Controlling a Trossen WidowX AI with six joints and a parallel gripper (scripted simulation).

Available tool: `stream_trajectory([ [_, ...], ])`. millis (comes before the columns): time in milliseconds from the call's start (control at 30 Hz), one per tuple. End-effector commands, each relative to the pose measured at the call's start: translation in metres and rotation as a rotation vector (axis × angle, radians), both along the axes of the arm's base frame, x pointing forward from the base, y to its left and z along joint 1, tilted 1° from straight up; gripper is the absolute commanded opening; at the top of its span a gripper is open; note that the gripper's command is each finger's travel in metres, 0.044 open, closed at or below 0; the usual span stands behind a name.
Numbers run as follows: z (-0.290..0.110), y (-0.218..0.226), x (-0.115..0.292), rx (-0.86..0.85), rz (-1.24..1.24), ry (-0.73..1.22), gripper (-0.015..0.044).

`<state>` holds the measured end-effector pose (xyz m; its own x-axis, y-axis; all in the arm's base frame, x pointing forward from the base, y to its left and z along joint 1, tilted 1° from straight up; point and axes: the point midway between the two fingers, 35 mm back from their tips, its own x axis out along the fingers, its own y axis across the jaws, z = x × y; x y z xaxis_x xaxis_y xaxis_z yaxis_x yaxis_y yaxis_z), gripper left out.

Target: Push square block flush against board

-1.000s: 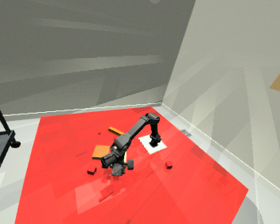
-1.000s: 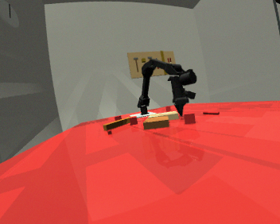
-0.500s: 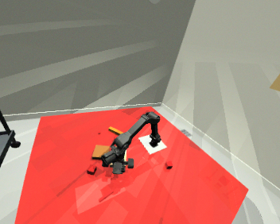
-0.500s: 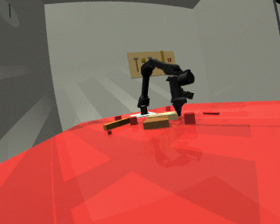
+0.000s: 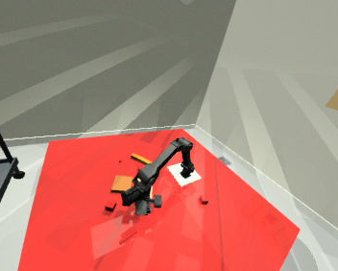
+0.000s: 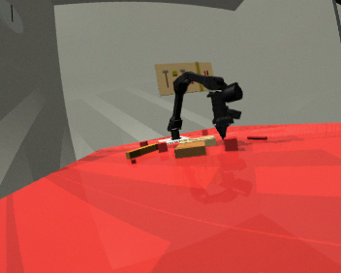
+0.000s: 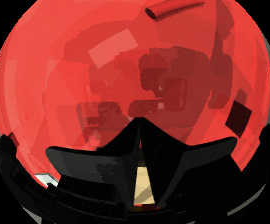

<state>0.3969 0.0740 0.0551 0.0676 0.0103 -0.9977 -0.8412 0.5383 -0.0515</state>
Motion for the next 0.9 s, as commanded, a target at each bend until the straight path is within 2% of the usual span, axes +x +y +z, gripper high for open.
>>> stream_trajectory([
  [0, -0.001, 0.006, 0.005, -0.004, -0.005, 0.003, 0.0],
  [333, -0.001, 0.02, 0.013, -0.003, -0.005, 0.002, 0.0],
  [533, 0.051, 0.016, 0.006, -0.003, -0.004, 0.002, 0.0],
  [867, 0.054, 0.014, 0.004, -0.002, -0.027, 0.003, 0.0],
])
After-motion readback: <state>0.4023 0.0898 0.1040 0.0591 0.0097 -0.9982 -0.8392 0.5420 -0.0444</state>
